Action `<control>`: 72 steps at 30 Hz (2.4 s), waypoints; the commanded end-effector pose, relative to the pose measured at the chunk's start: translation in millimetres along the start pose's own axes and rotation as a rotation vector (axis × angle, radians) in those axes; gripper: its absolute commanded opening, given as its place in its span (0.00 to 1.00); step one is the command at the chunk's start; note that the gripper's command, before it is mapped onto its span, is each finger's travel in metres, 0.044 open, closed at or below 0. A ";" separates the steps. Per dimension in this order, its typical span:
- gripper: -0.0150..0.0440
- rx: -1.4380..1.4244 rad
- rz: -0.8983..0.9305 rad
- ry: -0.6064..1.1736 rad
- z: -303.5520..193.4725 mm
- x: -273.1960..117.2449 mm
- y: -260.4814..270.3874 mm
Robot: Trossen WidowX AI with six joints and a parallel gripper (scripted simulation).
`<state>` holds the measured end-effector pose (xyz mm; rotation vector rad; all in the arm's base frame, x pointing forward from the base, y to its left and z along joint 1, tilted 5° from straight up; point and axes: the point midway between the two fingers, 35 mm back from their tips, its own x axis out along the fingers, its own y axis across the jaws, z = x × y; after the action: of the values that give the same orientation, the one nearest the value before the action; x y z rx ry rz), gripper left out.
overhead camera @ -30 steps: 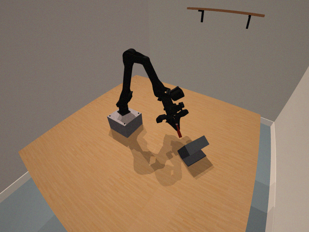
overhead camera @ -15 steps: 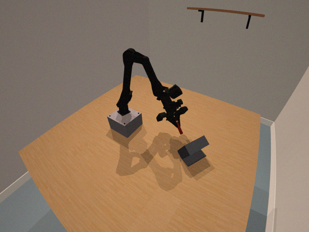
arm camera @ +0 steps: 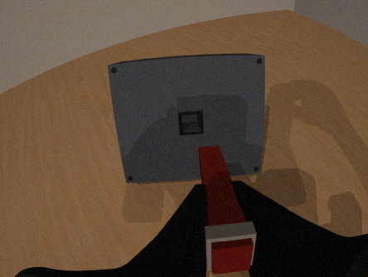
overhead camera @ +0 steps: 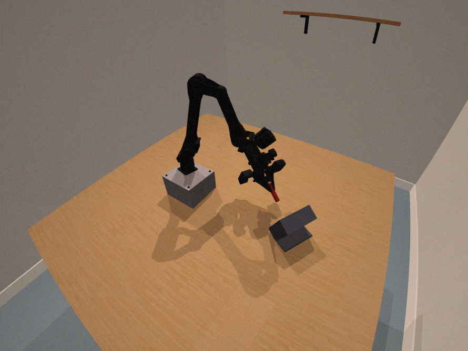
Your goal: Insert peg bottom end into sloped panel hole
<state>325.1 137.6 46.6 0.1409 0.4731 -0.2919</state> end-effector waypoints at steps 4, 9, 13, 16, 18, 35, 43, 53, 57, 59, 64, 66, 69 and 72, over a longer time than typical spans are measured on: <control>0.25 -0.003 0.004 -0.003 -2.0 8.5 1.8; 0.25 0.001 0.009 -0.010 -1.7 13.9 3.2; 0.25 0.005 0.013 -0.015 -1.5 18.3 4.1; 0.25 0.007 0.016 -0.020 -1.4 21.6 4.7; 0.25 0.009 0.018 -0.023 -1.3 23.7 5.0; 0.25 0.018 0.028 -0.044 -1.8 36.0 5.8; 0.25 0.018 0.028 -0.045 -0.6 41.8 6.0; 0.25 0.017 0.029 -0.046 0.1 55.8 6.1; 0.25 0.019 0.028 -0.048 0.1 58.1 6.1; 0.25 0.023 0.028 -0.050 1.3 55.9 5.8; 0.25 0.025 0.027 -0.051 1.8 54.8 5.7; 0.25 0.025 0.027 -0.051 1.8 54.8 5.7; 0.25 0.025 0.027 -0.051 1.8 54.8 5.7; 0.25 0.025 0.027 -0.051 1.5 55.2 5.7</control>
<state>374.4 129.5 22.3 0.1615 0.4181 -0.2725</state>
